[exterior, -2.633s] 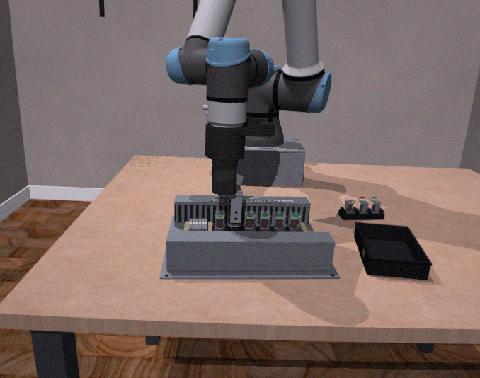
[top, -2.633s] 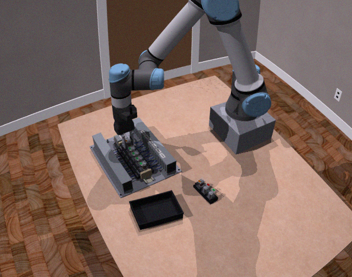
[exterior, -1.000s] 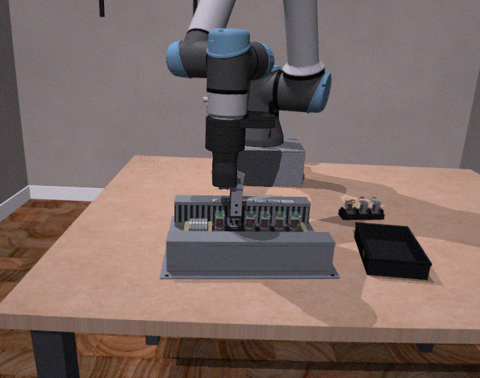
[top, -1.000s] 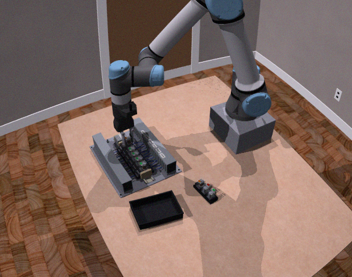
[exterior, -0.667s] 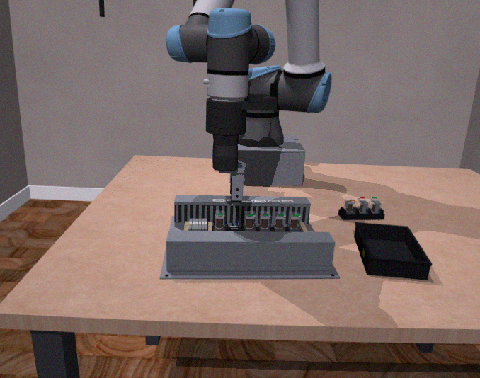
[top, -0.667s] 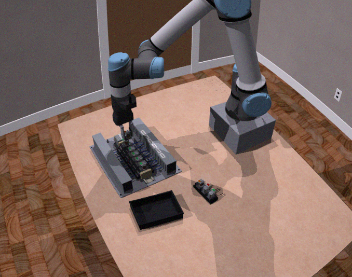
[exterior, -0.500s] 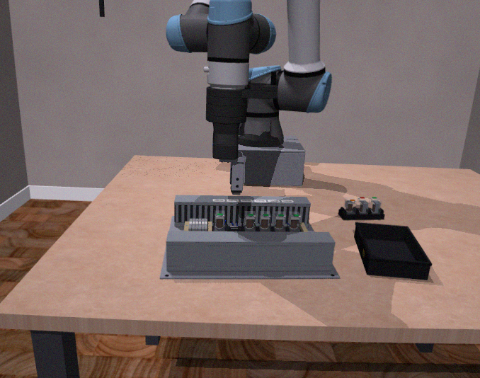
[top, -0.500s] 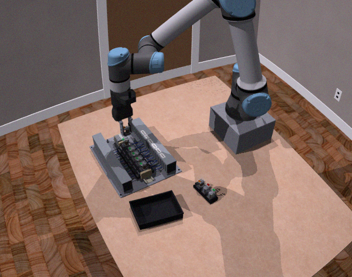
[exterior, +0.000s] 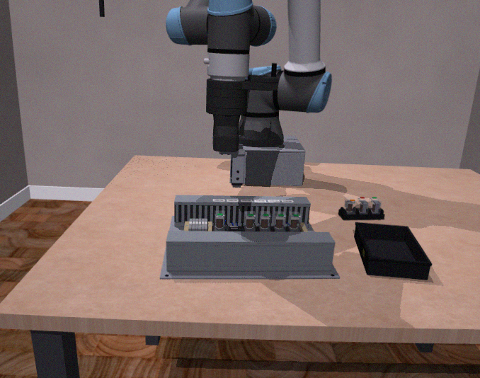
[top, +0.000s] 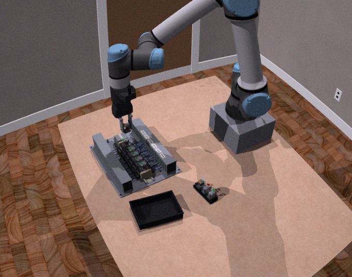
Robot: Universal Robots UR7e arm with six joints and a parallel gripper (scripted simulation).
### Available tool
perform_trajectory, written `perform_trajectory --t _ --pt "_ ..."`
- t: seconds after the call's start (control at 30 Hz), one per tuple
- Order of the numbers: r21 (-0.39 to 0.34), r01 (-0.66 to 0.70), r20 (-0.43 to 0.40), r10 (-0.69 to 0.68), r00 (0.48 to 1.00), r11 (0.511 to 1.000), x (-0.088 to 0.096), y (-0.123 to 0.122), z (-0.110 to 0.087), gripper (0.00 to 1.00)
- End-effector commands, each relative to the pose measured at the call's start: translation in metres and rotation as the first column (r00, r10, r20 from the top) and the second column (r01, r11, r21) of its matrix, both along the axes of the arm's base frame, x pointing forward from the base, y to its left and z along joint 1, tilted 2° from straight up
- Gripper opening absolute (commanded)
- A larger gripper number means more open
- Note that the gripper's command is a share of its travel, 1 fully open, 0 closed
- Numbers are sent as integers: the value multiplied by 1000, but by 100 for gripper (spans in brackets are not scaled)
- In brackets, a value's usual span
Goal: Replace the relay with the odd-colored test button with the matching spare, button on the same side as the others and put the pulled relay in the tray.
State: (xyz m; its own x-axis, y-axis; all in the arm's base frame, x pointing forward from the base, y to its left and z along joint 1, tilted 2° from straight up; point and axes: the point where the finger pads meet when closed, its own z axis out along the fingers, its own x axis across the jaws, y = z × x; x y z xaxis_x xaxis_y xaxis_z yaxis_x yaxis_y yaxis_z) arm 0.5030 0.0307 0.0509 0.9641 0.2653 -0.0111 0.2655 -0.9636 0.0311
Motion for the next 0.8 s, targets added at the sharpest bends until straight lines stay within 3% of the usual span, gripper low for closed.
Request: perform_trajectory --t 0.0,0.77 --pt "0 0 0 0 1000 1000 0 0 2 0" --pt "0 0 0 0 1000 1000 0 0 -6 0"
